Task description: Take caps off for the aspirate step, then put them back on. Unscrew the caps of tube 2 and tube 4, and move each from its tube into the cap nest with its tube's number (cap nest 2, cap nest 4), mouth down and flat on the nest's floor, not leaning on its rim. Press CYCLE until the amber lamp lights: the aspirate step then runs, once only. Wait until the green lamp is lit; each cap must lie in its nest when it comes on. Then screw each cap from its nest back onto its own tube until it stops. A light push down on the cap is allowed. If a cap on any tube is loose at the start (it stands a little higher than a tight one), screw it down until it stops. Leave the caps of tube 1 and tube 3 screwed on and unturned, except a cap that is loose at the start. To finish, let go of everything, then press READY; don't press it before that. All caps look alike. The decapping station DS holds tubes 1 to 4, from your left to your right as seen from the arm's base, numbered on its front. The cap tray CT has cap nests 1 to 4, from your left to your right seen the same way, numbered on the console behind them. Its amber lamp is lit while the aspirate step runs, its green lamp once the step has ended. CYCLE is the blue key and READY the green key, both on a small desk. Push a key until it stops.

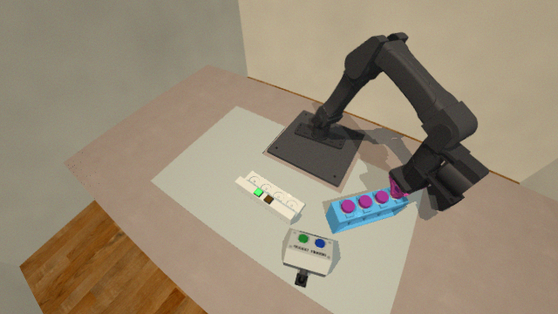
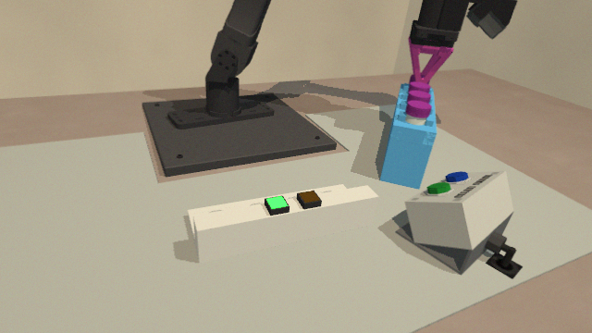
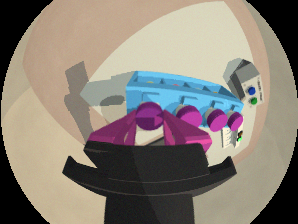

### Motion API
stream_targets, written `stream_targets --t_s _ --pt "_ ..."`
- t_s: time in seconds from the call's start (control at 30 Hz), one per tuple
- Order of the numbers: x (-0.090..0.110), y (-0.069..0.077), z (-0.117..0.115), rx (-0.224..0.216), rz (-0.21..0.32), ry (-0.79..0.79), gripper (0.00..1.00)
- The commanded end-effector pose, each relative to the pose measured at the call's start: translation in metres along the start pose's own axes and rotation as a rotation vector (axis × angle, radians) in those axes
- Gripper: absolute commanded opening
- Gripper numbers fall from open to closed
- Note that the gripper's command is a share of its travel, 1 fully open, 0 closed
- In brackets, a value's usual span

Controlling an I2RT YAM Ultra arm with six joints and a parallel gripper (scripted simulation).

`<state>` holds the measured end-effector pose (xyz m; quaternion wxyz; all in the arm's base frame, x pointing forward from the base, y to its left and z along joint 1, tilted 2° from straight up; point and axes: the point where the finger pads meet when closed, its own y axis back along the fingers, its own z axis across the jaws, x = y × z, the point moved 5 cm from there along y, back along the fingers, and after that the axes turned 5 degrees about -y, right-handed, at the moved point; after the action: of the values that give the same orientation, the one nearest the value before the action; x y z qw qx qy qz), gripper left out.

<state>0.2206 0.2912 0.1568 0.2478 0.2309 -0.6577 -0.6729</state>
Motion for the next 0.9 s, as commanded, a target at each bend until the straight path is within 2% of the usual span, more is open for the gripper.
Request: stream_targets --t_s 0.0,0.57,0.6,0.87 --pt "-0.0001 0.0036 0.0001 -0.004 -0.009 -0.115 0.0" --pt "-0.0001 0.0036 0.0001 -0.004 -0.009 -0.115 0.0" --pt "-0.0001 0.0036 0.0001 -0.004 -0.009 -0.115 0.49" --pt "-0.0001 0.0036 0.0001 -0.004 -0.009 -0.115 0.49"
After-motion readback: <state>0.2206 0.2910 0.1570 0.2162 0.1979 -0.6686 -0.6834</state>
